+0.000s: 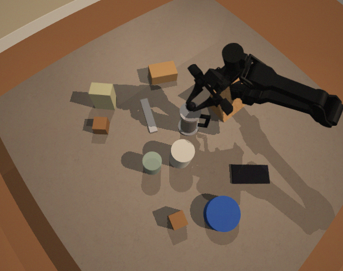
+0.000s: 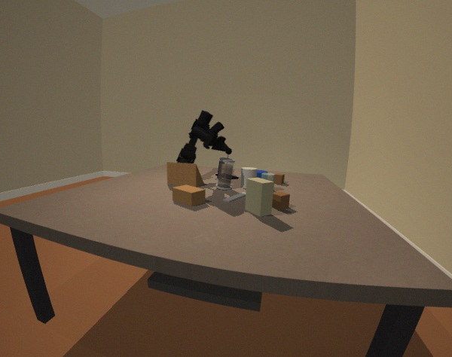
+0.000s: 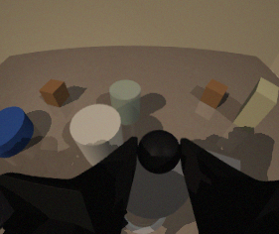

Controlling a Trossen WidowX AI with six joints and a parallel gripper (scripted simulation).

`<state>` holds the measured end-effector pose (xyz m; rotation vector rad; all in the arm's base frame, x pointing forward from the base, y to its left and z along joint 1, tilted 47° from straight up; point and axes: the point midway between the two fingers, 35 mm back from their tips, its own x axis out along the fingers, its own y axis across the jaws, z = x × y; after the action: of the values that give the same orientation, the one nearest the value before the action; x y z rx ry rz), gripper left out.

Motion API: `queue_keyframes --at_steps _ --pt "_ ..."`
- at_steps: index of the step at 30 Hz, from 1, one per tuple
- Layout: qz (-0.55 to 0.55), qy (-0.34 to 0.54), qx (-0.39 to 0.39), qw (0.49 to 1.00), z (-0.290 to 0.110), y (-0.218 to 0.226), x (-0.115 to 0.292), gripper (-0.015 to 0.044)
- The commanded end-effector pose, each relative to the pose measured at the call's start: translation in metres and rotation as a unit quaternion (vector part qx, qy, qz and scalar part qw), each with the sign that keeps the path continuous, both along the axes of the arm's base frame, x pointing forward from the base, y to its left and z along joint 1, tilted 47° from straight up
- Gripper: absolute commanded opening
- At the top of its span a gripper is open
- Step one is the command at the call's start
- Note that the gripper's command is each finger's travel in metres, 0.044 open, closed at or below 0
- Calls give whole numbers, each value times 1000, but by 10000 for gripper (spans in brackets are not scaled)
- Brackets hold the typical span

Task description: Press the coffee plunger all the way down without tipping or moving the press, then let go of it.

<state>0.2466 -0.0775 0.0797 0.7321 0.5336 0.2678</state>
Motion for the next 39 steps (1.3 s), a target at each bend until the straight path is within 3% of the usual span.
queue_keyframes --at_steps 1,39 --pt "5 14 16 1000 -8 8 -1 118" --pt "5 13 16 1000 -9 5 6 118"
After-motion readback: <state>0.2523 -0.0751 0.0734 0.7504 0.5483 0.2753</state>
